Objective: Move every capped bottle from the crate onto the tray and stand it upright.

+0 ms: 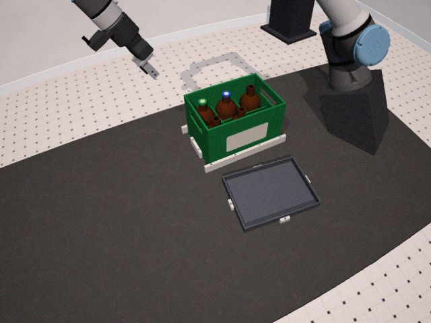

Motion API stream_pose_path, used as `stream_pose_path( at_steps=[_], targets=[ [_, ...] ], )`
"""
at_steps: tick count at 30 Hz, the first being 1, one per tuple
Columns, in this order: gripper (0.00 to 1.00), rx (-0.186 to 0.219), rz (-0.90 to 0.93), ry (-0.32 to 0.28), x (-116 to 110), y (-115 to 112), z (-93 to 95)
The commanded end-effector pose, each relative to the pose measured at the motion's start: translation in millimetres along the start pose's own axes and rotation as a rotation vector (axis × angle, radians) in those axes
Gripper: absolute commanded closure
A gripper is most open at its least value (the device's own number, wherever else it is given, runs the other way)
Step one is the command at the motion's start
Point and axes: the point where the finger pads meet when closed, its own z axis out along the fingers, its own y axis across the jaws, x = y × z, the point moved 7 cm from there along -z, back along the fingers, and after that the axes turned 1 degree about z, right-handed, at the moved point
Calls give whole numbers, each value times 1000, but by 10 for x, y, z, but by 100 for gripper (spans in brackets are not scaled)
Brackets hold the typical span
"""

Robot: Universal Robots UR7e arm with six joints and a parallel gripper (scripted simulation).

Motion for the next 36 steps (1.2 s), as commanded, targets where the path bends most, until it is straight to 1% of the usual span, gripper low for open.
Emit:
stream_pose_path(
  at_steps=[1,12,13,27,29,30,36],
  targets=[
    [0,2,-1,-4,2,-8,13],
    [0,2,-1,-4,-38,-31,-67],
    [0,-2,-11,-3,-30,-25,11],
    [0,-66,-176,28,-125,-249,437],
    [0,-66,-176,28,-125,-249,437],
    [0,-44,-135,1,-112,-200,377],
    [0,-71,-205,15,-194,-272,558]
  ],
)
